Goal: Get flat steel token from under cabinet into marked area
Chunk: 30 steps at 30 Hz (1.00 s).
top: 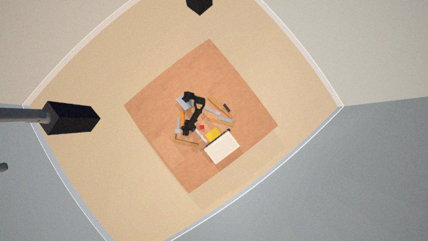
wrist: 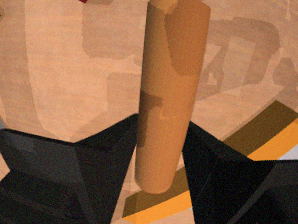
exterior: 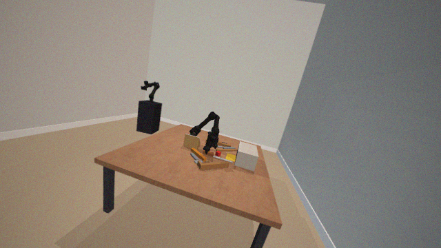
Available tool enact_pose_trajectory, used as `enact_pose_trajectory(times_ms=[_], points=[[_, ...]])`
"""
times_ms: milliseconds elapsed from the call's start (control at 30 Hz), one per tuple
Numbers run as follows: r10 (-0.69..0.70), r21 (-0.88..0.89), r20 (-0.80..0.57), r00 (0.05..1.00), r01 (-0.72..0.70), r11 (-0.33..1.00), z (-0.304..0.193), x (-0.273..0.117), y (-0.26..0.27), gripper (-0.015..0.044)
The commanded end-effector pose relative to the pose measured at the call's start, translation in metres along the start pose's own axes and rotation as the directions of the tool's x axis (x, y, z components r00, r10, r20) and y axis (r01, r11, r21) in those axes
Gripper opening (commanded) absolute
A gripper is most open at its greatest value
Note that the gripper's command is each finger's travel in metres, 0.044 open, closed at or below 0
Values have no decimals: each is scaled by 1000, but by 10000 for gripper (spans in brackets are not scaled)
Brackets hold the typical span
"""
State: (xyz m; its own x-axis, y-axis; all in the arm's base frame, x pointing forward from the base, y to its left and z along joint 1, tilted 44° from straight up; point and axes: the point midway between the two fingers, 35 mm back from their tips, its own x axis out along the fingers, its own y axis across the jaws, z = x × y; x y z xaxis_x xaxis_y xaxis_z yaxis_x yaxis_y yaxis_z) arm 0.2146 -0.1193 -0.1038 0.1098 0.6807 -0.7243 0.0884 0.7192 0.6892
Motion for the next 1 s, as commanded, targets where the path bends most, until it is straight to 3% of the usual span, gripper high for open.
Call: enact_pose_trajectory(times_ms=[0, 200, 333, 433, 967], points=[[-1, 3, 17, 1000, 1, 1000, 2, 0, -1, 26], [3, 0, 0, 1000, -3, 1000, 0, 2, 1, 184], [3, 0, 0, 1000, -3, 1000, 0, 2, 1, 200], [1, 1, 12, 1000, -1, 1000, 0, 2, 1, 270], [-1, -10, 22, 1000, 1, 1000, -1, 12, -1, 270]])
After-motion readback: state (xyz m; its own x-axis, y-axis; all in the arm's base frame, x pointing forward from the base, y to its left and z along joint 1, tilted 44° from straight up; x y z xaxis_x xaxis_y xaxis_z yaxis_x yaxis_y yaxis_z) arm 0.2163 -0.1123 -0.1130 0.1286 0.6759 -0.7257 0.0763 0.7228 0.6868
